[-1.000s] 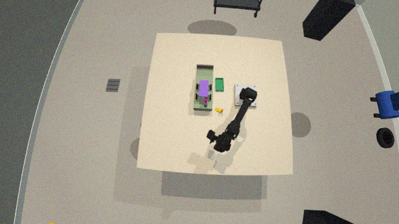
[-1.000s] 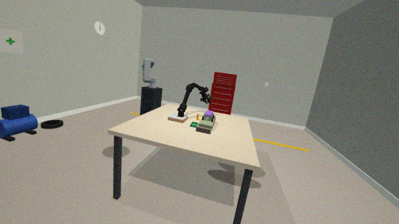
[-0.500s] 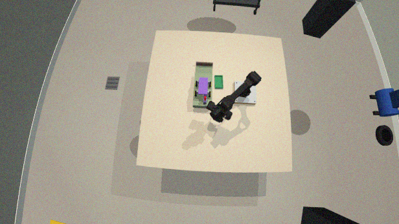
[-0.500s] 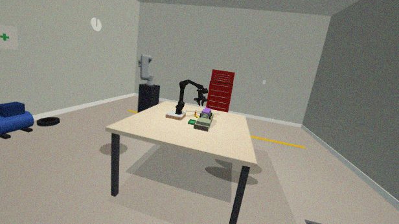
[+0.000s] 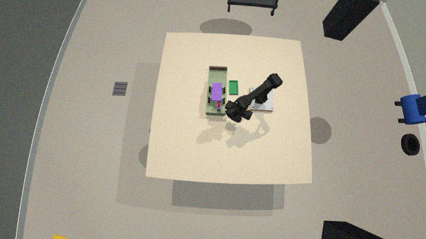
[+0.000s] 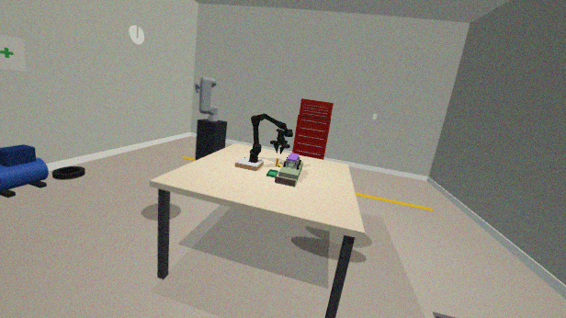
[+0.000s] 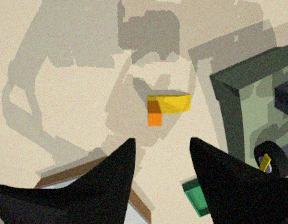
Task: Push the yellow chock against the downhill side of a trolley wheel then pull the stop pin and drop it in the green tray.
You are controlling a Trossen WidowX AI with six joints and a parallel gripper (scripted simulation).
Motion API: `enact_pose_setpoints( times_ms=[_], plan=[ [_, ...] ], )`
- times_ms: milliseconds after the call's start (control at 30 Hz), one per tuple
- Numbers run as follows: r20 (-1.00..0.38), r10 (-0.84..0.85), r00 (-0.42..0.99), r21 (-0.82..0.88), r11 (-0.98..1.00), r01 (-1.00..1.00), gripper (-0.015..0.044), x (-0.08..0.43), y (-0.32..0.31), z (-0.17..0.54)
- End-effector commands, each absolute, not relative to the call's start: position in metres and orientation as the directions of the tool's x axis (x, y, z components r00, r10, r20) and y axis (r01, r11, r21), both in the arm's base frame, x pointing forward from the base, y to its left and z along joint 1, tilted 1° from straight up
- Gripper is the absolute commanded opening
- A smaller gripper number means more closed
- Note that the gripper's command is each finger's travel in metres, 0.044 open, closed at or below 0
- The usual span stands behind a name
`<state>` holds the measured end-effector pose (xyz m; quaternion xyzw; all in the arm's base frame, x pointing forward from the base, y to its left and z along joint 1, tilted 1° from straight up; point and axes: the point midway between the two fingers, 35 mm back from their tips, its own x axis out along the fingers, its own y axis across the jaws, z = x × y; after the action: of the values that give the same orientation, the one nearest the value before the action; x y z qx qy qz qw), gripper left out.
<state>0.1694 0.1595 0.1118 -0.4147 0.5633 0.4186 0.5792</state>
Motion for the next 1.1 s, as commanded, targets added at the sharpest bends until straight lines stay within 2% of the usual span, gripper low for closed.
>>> enact_pose_setpoints(
  times_ms=[0, 1067],
  plan=[
    [-1.0, 0.013, 0.005, -0.001, 0.3, -0.954, 0.019, 0.168, 0.159, 0.098],
    [-1.0, 0.013, 0.005, 0.0, 0.3, -0.954, 0.019, 0.167, 0.158, 0.048]
  ],
)
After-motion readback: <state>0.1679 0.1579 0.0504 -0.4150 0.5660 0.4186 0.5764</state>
